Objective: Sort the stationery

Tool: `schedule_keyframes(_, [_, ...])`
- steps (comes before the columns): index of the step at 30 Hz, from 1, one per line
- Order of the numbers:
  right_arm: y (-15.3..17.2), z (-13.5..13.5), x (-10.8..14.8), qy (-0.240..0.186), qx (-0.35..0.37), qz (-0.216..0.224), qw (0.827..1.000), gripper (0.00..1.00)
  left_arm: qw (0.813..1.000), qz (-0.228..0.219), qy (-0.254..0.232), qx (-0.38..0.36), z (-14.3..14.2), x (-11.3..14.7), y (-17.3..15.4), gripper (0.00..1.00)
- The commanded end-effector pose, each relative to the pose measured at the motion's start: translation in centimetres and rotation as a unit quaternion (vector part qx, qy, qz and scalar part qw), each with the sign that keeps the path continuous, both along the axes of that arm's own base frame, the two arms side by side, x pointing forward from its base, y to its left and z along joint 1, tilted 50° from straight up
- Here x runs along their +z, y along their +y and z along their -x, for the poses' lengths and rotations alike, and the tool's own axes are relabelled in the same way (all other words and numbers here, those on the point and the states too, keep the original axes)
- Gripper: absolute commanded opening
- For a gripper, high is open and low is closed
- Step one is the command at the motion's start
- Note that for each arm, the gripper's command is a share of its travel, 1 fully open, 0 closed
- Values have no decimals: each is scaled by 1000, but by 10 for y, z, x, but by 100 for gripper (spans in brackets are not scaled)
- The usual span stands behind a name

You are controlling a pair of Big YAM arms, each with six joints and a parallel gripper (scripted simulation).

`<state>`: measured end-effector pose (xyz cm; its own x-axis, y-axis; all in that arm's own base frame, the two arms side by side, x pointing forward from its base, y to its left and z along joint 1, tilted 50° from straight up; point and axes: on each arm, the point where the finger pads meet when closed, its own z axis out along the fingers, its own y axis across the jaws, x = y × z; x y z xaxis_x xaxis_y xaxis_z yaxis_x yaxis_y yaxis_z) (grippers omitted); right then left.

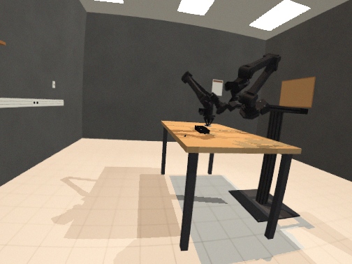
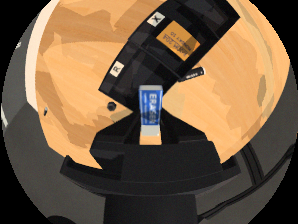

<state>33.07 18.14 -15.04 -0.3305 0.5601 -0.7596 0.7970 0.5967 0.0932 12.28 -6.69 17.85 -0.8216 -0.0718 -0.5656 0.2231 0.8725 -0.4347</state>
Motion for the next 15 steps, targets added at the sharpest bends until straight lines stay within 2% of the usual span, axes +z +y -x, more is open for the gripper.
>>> schedule_keyframes(1, [-6, -6, 11, 1, 8, -5, 1000, 18, 1000, 7, 7, 10, 2, -1, -1, 100])
schedule_keyframes(5, [-25, -5, 26, 57, 72, 46, 995, 18, 1000, 7, 7, 10, 2, -1, -1, 100])
schedule_keyframes(15, [-71, -1, 64, 139, 150, 129, 970, 18, 1000, 7, 7, 10, 2, -1, -1, 100])
